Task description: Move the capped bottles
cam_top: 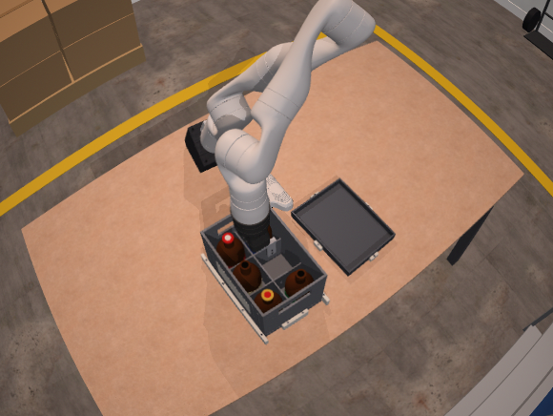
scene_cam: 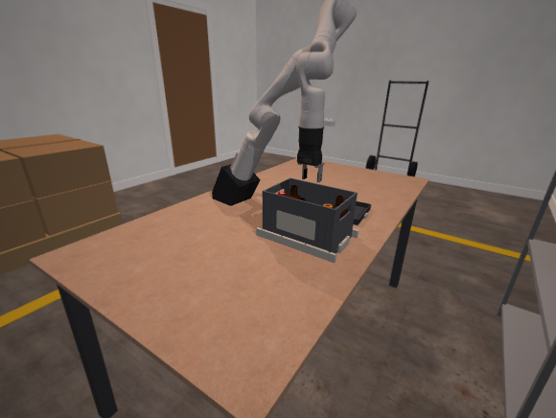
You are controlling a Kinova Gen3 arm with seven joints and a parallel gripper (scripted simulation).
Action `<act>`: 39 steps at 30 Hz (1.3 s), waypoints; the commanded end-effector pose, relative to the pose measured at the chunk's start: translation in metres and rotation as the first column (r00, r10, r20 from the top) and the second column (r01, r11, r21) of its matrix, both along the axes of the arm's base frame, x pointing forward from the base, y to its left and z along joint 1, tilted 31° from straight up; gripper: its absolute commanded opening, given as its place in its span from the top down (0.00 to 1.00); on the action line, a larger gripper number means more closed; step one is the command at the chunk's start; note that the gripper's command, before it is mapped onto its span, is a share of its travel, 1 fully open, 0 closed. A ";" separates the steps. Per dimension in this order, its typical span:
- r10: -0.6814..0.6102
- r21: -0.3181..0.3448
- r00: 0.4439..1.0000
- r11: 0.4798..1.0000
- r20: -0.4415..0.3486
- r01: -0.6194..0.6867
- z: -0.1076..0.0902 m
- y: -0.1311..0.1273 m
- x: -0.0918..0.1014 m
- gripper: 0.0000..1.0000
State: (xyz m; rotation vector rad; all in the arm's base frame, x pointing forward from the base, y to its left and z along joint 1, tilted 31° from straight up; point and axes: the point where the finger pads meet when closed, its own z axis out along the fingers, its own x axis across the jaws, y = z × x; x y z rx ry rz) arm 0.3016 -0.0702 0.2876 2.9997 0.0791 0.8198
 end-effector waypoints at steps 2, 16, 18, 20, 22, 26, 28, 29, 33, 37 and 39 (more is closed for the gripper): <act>0.000 0.000 1.000 1.000 0.001 0.000 0.000 0.000 0.000 0.00; 0.000 0.000 1.000 1.000 0.001 0.000 0.000 0.000 0.000 0.00; 0.000 0.000 1.000 1.000 0.001 0.000 0.000 0.000 0.000 0.00; 0.000 0.000 1.000 1.000 0.001 0.000 0.000 0.000 0.000 0.00; 0.000 0.000 1.000 1.000 0.001 0.000 0.000 0.000 0.000 0.00; 0.033 -0.020 0.999 0.999 -0.001 -0.033 -0.004 -0.006 -0.006 0.00; 0.054 -0.034 0.999 0.998 -0.002 -0.054 -0.007 -0.010 -0.011 0.00; 0.065 -0.040 0.998 0.997 -0.002 -0.065 -0.009 -0.012 -0.013 0.00; 0.109 -0.067 0.994 0.992 -0.006 -0.109 -0.015 -0.020 -0.022 0.00; 0.152 -0.093 0.988 0.984 -0.011 -0.152 -0.021 -0.028 -0.031 0.00; 0.163 -0.099 0.987 0.982 -0.012 -0.163 -0.023 -0.030 -0.033 0.00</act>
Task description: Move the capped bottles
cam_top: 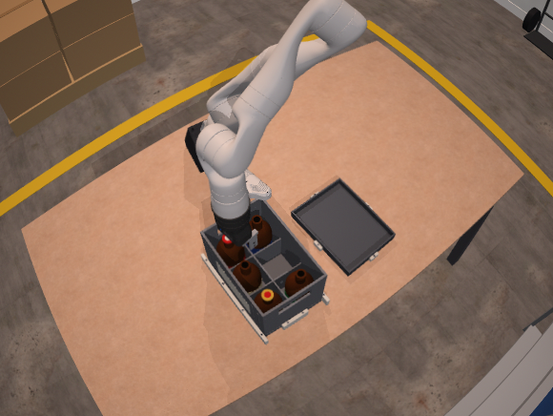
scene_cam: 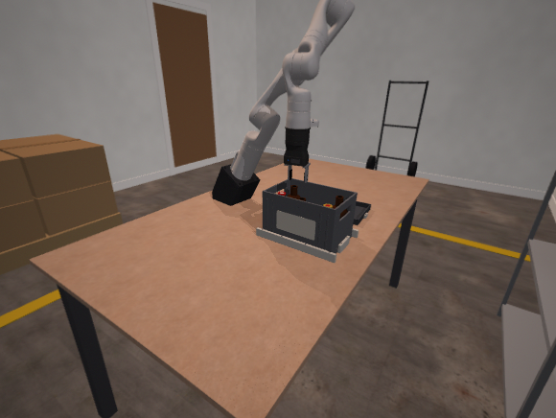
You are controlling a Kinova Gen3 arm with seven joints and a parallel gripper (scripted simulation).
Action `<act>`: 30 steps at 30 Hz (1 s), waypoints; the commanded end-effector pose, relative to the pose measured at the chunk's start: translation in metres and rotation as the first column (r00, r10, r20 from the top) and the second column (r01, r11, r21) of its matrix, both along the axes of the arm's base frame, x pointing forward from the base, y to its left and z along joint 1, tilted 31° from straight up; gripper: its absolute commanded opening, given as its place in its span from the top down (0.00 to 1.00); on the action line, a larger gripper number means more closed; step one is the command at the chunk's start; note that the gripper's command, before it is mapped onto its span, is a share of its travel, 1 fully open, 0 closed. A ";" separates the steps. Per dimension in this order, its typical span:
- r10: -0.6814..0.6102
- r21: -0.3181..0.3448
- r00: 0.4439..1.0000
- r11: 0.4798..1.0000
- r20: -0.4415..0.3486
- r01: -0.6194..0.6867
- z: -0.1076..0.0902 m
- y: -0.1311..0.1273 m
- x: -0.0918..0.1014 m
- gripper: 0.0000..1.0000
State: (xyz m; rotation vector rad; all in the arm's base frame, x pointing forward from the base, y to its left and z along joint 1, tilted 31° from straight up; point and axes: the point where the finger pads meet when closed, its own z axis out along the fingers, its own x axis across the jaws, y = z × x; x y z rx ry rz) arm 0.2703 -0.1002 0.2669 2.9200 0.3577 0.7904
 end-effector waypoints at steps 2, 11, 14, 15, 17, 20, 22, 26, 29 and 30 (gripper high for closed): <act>0.012 -0.006 1.000 1.000 0.000 -0.012 -0.002 -0.002 -0.003 0.00; 0.111 -0.064 0.994 0.992 -0.007 -0.111 -0.019 -0.017 -0.023 0.00; 0.143 -0.083 0.990 0.986 -0.010 -0.144 -0.024 -0.022 -0.030 0.00; 0.154 -0.089 0.988 0.984 -0.012 -0.155 -0.026 -0.024 -0.032 0.00; 0.165 -0.095 0.986 0.982 -0.013 -0.166 -0.028 -0.026 -0.035 0.00; 0.185 -0.118 0.982 0.975 -0.019 -0.186 -0.026 -0.027 -0.035 0.00; 0.207 -0.130 0.978 0.969 -0.022 -0.208 -0.027 -0.027 -0.035 0.00; 0.250 -0.153 0.968 0.956 -0.029 -0.252 -0.028 -0.027 -0.037 0.00; 0.282 -0.171 0.959 0.944 -0.035 -0.284 -0.029 -0.028 -0.038 0.00; 0.292 -0.177 0.956 0.939 -0.037 -0.294 -0.030 -0.028 -0.038 0.00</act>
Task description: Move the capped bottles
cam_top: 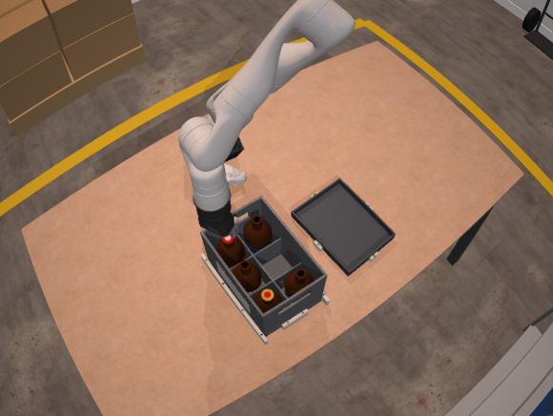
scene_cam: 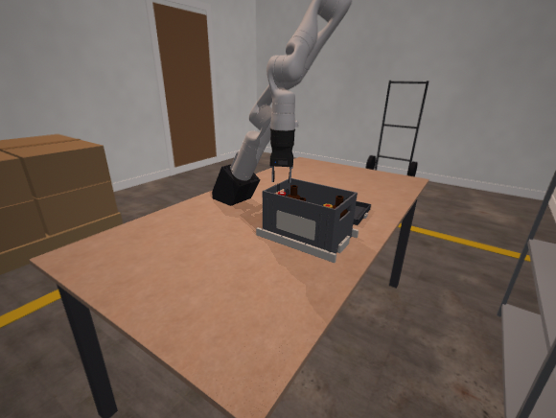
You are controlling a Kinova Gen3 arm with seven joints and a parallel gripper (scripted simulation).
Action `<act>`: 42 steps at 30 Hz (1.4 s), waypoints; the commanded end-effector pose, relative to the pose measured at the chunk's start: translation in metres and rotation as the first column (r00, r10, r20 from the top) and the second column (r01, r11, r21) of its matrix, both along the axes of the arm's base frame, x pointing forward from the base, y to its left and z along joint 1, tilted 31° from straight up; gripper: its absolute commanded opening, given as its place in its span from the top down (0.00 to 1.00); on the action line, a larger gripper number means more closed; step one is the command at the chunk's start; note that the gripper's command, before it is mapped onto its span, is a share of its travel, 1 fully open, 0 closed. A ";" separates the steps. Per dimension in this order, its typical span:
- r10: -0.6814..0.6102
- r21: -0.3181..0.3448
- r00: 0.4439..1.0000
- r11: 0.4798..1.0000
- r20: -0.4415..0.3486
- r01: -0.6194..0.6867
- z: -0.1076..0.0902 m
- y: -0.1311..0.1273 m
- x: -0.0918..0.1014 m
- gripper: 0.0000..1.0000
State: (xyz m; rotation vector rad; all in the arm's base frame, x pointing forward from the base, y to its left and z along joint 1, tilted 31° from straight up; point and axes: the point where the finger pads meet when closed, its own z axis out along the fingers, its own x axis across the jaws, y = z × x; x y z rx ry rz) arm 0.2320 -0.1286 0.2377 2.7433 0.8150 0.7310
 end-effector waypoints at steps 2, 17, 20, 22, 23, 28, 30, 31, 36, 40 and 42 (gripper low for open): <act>0.036 -0.017 0.999 0.999 -0.001 -0.036 -0.001 0.001 -0.001 0.00; 0.177 -0.096 0.984 0.979 -0.014 -0.178 0.000 0.001 -0.001 0.00; 0.210 -0.113 0.978 0.971 -0.019 -0.211 0.000 0.001 -0.001 0.00; 0.210 -0.113 0.978 0.971 -0.019 -0.211 0.000 0.001 -0.001 0.00; 0.211 -0.114 0.977 0.971 -0.020 -0.211 0.000 0.001 -0.001 0.00; 0.230 -0.124 0.973 0.965 -0.022 -0.231 0.001 0.001 0.000 0.00; 0.230 -0.124 0.973 0.965 -0.022 -0.231 0.001 0.001 0.000 0.00; 0.230 -0.124 0.973 0.965 -0.022 -0.231 0.001 0.001 0.000 0.00; 0.230 -0.124 0.973 0.965 -0.022 -0.231 0.001 0.001 0.000 0.00; 0.230 -0.124 0.973 0.965 -0.022 -0.231 -0.001 0.001 0.001 0.00; 0.230 -0.124 0.973 0.965 -0.022 -0.231 -0.004 0.001 0.003 0.00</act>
